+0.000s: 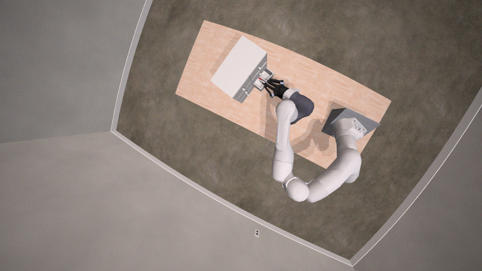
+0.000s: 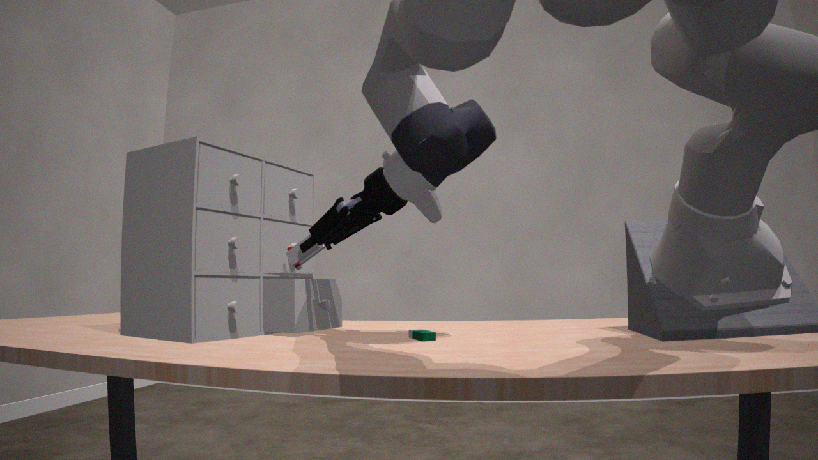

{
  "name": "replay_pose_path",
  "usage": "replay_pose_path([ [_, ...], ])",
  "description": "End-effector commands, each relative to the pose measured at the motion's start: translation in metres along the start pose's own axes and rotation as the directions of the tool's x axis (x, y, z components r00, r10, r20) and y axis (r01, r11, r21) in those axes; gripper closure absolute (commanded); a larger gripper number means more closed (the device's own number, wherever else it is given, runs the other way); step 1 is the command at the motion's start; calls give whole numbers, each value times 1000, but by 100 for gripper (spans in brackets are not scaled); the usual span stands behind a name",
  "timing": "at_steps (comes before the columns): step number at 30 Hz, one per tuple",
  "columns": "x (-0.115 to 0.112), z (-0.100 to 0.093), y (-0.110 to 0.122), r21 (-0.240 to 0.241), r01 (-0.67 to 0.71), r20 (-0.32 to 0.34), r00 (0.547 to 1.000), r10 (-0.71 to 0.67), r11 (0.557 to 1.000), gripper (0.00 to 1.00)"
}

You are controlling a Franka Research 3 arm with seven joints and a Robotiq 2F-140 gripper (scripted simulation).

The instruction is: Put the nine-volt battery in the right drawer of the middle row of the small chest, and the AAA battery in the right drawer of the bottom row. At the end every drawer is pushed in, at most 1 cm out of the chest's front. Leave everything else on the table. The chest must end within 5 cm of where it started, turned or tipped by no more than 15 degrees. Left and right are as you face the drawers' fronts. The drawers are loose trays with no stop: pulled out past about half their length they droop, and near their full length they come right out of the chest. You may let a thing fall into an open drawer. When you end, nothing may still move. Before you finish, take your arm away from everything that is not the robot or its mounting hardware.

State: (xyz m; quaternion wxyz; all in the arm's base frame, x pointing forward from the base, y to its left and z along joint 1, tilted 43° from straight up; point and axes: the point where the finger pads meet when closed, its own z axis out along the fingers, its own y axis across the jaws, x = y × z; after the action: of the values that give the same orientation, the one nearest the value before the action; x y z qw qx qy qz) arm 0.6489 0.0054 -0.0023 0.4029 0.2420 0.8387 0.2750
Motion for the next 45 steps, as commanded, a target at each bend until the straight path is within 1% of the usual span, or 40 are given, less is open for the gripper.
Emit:
replay_pose_path([
  [1,0,0,-1,2,-4,-3,1000,4,1000,97],
  [33,2,1,-2,2,-4,-3,1000,4,1000,97],
  [34,2,1,-2,2,-4,-3,1000,4,1000,95],
  [37,2,1,-2,2,-4,-3,1000,4,1000,95],
  [42,2,1,-2,2,-4,-3,1000,4,1000,88],
  [45,2,1,-2,2,-4,-3,1000,4,1000,85],
])
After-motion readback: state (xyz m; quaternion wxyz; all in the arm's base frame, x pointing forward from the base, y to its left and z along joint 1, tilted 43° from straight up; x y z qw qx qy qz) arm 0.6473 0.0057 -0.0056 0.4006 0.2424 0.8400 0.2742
